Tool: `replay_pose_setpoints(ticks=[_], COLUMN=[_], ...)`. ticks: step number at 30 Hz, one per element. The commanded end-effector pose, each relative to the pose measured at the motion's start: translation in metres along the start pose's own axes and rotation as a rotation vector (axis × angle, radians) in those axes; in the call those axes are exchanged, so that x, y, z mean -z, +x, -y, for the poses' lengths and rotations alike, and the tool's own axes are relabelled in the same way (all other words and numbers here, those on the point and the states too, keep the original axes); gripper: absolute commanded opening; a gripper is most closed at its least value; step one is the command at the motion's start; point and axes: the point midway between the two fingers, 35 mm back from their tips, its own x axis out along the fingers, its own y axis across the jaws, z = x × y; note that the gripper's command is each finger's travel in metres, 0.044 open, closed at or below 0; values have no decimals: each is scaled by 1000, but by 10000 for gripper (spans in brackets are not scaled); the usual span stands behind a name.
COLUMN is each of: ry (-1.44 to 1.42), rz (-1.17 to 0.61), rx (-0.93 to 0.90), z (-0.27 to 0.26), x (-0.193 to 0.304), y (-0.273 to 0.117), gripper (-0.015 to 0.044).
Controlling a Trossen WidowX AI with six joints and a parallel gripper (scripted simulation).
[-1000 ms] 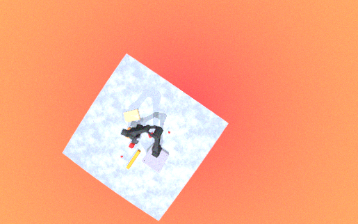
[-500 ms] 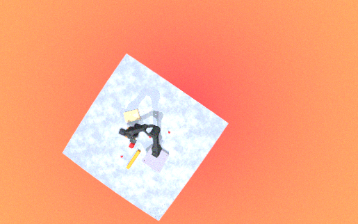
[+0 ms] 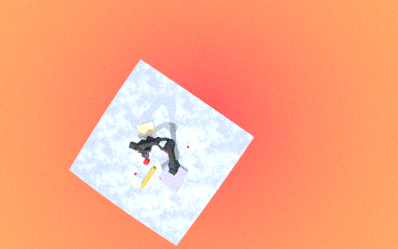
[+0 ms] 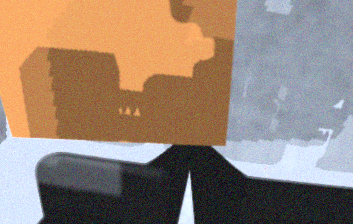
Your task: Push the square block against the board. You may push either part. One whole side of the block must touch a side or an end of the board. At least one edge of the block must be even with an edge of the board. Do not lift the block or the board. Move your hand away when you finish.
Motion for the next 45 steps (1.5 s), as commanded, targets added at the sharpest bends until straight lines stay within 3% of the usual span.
replay_pose_setpoints(ticks=[1, 33, 45], ry=[12, 14, 13], rz=[7, 10, 9], rx=[2, 1, 1], z=[1, -5, -5], x=[-9, -62, -47], y=[-1, -2, -2], gripper=[0, 0, 0])
